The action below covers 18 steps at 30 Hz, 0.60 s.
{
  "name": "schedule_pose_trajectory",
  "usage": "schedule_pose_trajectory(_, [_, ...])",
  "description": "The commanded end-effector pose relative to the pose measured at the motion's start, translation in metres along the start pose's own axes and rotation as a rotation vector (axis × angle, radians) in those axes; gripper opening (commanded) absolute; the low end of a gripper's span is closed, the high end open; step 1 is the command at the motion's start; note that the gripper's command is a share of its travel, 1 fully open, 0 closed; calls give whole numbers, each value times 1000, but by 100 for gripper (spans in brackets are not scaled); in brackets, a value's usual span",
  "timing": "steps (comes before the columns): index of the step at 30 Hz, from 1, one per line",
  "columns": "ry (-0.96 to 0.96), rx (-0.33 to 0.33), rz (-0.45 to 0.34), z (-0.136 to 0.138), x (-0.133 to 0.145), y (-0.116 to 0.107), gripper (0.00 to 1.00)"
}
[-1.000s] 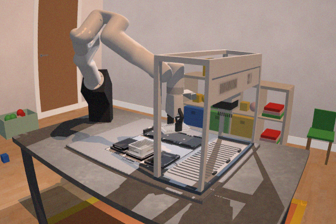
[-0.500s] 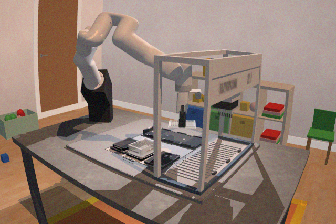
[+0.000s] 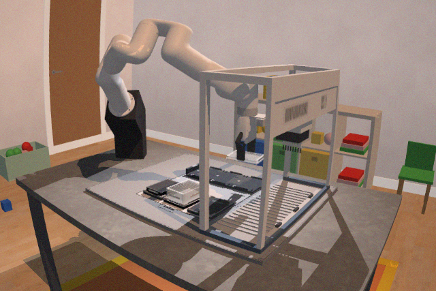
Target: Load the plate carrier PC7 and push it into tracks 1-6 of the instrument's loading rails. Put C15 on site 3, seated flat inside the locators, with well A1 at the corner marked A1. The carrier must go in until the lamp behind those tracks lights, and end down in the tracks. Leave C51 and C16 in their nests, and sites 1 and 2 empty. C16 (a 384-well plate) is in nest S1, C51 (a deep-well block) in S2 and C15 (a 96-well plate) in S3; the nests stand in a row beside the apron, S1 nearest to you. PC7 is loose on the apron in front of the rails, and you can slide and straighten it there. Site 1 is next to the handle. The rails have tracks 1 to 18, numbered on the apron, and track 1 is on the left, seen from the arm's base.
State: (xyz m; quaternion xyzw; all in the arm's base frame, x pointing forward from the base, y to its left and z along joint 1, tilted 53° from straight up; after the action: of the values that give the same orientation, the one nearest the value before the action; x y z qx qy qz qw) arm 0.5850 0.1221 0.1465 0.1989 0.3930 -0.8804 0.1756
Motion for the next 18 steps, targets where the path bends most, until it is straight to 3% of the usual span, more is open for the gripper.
schedule_pose_trajectory(1, [87, 20, 14, -24, -1, 0, 0])
schedule_pose_trajectory(4, [87, 19, 14, -35, -1, 0, 0])
schedule_pose_trajectory(11, [87, 19, 14, -35, -1, 0, 0])
schedule_pose_trajectory(18, [254, 18, 16, -35, -1, 0, 0])
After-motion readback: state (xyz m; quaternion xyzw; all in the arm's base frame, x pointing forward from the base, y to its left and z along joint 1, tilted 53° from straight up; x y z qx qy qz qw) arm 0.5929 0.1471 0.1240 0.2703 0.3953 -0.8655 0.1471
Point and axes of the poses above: the point where the finger pads meet when closed, its own y axis out along the fingers, its own z axis across the jaws, x = y × z, the point moved 3 cm from there along -y, back along the fingers, and after that the axes turned 9 degrees about y, right-handed, at the moved point
